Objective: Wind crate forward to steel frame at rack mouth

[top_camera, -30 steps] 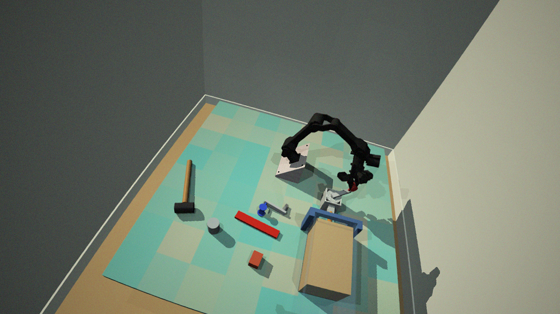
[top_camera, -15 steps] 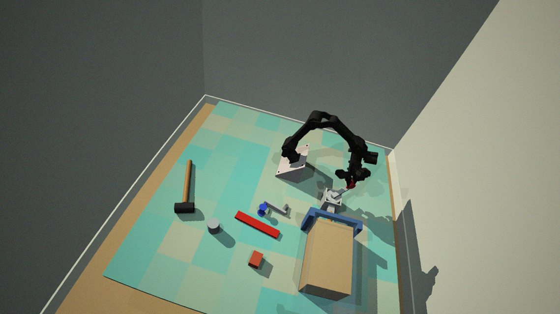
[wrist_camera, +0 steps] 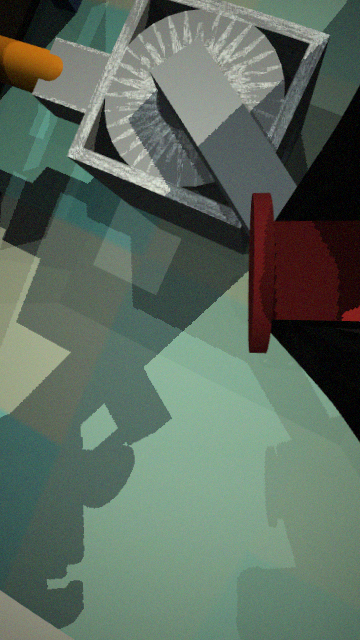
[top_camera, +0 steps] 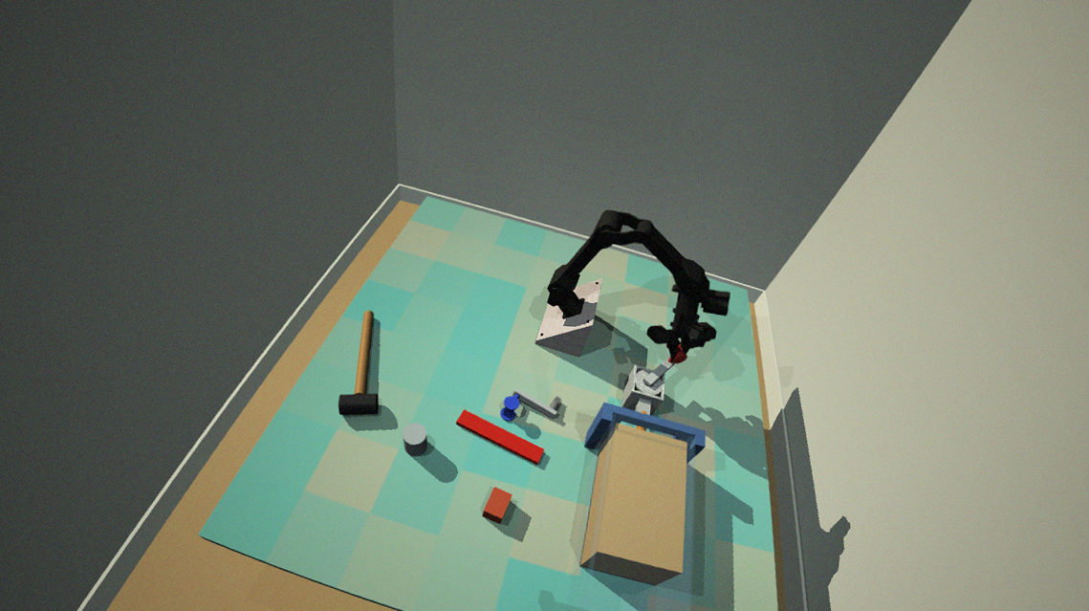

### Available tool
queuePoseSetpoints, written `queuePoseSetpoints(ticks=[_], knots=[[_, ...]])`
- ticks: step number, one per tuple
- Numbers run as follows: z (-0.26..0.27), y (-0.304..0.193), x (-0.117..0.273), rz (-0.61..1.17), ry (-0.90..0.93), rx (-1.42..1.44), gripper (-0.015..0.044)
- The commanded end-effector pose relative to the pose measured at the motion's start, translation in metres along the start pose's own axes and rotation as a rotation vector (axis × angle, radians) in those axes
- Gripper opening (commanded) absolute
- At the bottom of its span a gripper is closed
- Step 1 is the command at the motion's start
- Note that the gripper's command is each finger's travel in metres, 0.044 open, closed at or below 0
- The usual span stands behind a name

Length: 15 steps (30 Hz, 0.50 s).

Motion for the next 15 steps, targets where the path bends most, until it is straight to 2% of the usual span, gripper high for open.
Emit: queuePoseSetpoints(ticks=[1, 15], knots=[[-0.004, -0.012, 0.003, 0.022, -0.009, 0.018, 0.0], [-0.014, -0.024, 0.009, 0.023, -0.01, 0.019, 0.0]])
Point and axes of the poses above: the point midway between the two fingers, 35 mm back from their tips, its own x axis back along the fingers, its own z axis across the jaws, y = z × x, the point moved 10 cm from there along x, back along the fingers, and after that the axes turned 8 degrees about x, right-handed, at the moved point
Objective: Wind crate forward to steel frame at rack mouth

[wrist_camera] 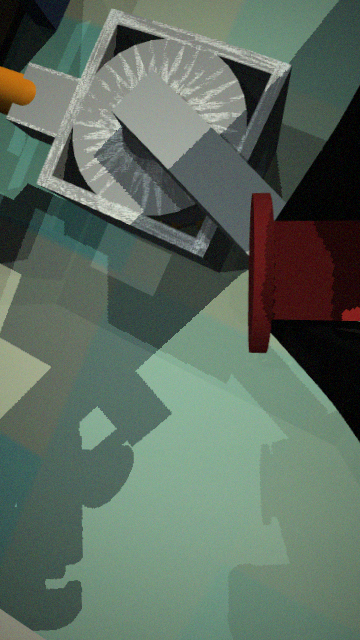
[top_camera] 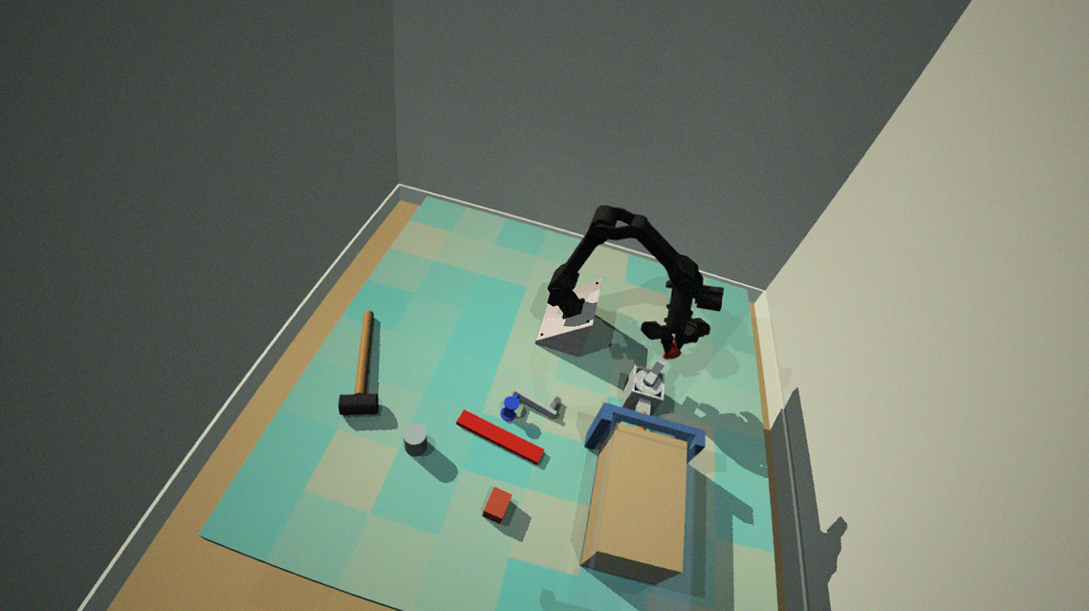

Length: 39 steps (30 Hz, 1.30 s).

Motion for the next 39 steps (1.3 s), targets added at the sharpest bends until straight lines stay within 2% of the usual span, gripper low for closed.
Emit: queuePoseSetpoints(ticks=[1, 34, 39], knots=[[-0.005, -0.01, 0.002, 0.019, -0.011, 0.017, 0.0], [-0.038, -0.031, 0.01, 0.02, -0.013, 0.018, 0.0], [-0.057, -0.036, 0.012, 0.021, -0.015, 0.019, 0.0]])
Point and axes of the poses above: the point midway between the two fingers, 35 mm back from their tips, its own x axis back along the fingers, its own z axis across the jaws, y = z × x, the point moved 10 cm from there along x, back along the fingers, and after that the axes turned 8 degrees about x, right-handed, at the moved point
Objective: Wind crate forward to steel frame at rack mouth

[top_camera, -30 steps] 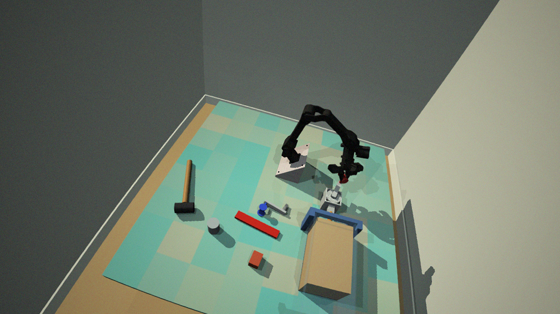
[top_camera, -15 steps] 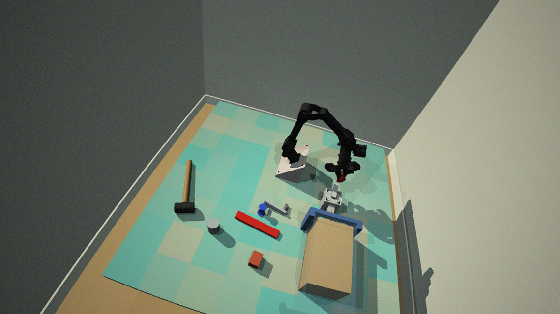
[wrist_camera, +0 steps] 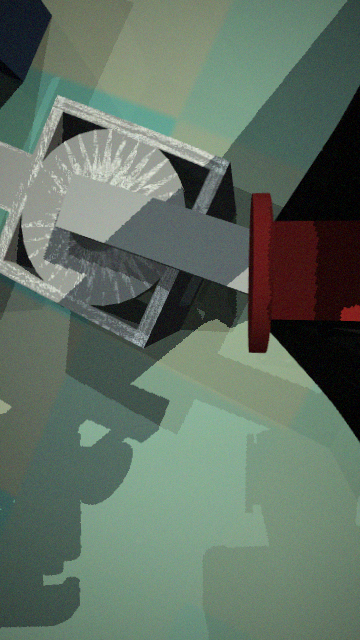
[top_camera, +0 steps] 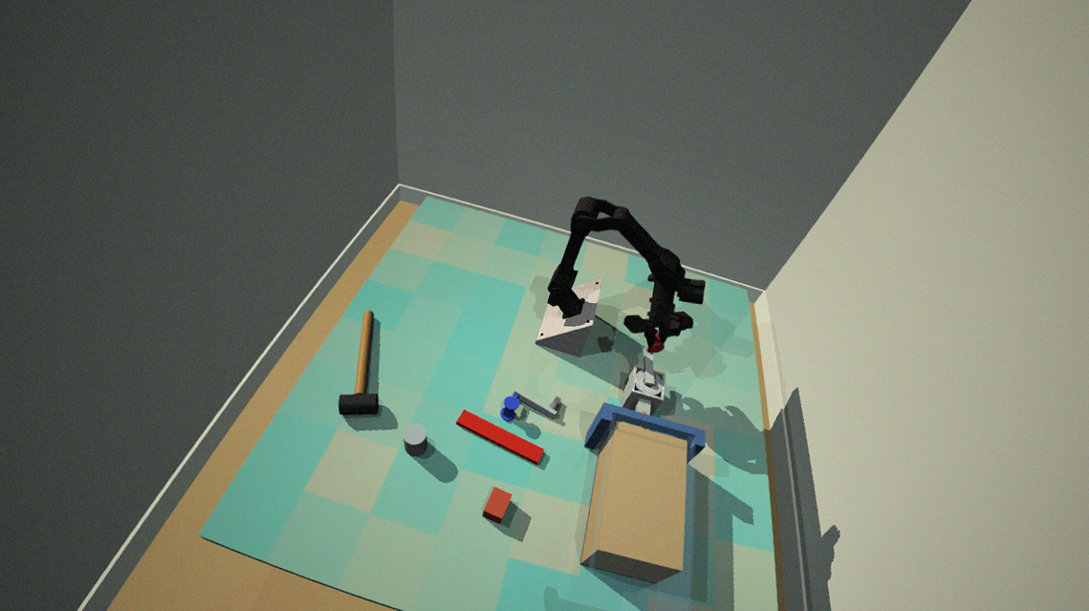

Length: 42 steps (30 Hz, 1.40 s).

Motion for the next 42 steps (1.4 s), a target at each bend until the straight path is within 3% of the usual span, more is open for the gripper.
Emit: queuePoseSetpoints(ticks=[1, 42], knots=[[-0.021, -0.008, 0.001, 0.016, -0.023, 0.016, 0.0], [-0.071, -0.005, -0.003, 0.017, -0.028, 0.016, 0.0]])
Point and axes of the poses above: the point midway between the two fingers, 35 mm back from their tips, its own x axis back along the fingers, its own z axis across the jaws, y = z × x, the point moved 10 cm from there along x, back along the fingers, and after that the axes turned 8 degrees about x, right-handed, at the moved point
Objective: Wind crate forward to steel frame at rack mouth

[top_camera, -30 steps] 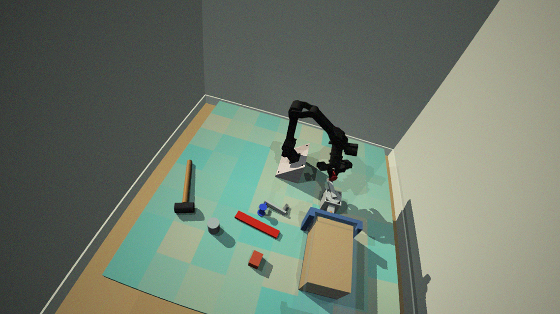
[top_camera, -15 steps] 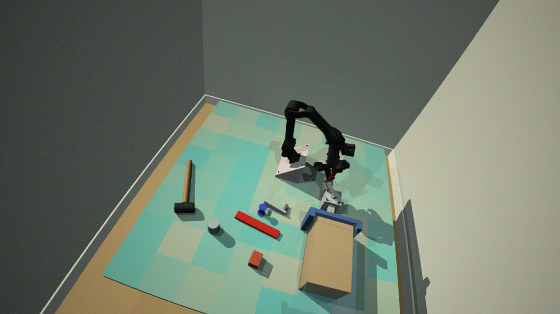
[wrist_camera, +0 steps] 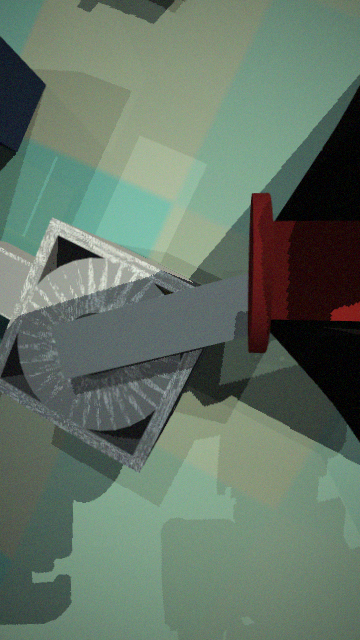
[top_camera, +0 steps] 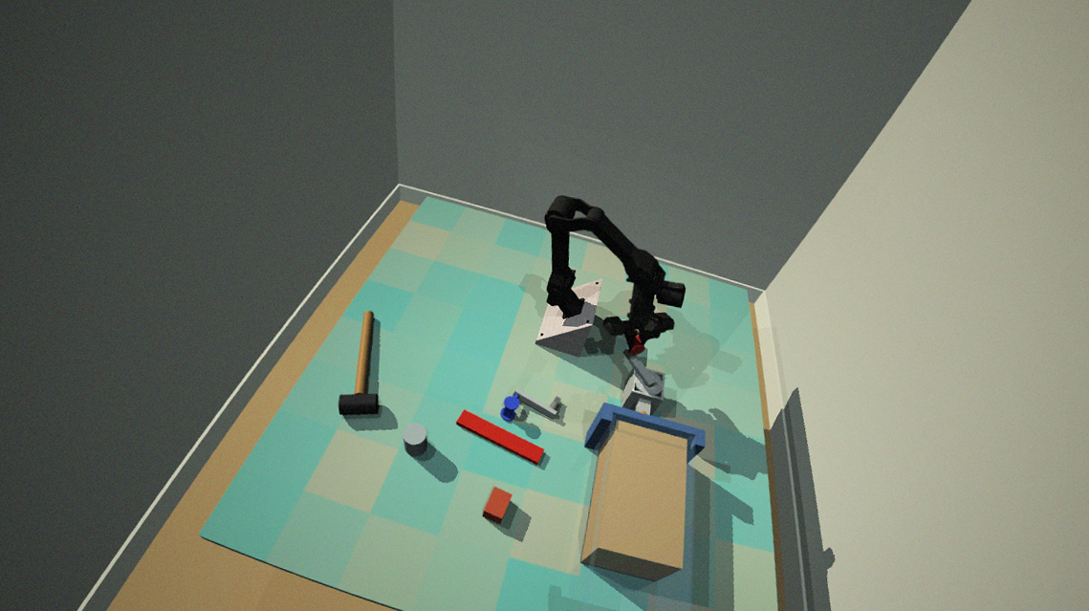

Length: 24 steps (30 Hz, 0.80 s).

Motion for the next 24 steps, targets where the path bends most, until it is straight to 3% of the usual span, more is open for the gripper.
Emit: queuePoseSetpoints(ticks=[1, 24], knots=[[-0.011, 0.0, -0.003, -0.003, -0.034, 0.005, 0.0], [-0.036, 0.012, -0.009, -0.003, -0.036, 0.005, 0.0]])
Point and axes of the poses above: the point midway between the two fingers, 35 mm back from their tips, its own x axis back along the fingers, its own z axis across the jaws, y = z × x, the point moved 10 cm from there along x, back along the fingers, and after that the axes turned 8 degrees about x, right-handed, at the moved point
